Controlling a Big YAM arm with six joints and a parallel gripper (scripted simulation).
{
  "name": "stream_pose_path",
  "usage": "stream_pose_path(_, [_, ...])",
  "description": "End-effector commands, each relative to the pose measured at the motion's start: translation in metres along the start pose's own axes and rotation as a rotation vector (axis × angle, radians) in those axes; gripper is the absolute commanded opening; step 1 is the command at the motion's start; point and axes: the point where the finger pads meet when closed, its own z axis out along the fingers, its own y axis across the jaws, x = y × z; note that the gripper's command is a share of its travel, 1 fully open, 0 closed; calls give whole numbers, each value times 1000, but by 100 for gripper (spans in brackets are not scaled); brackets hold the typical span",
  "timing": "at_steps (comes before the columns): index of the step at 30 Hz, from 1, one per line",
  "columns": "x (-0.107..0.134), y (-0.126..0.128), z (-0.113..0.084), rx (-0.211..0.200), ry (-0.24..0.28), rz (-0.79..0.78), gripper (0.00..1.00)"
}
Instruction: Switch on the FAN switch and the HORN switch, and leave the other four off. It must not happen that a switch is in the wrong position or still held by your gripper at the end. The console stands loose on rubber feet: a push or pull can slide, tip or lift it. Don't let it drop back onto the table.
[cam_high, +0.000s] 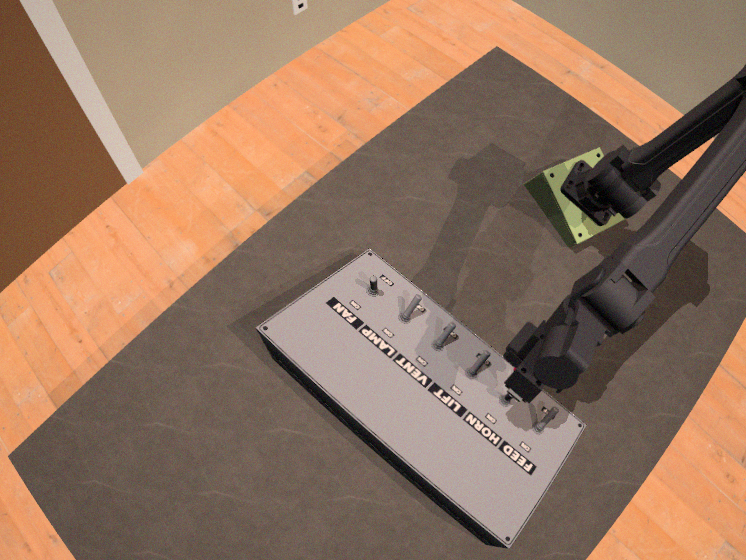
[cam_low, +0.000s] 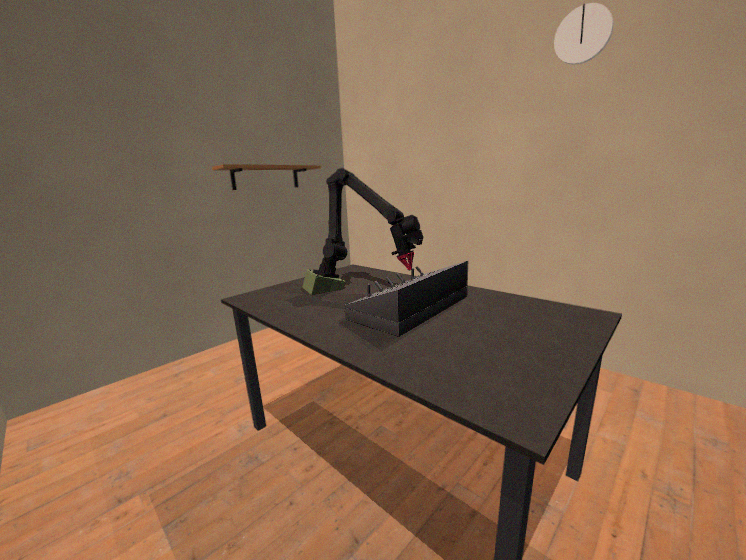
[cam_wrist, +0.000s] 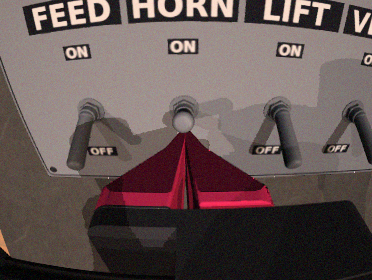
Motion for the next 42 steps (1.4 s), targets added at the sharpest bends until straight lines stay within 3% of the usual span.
stream_pose_path(1, [-49, 10, -6, -11, -89, -30, 0])
stream_pose_path(37, [-49, 10, -6, -11, -89, -30, 0])
stream_pose_path(41, [-42, 15, -5, -17, -85, -30, 0])
stream_pose_path(42, [-31, 12, -1, -14, -70, -21, 0])
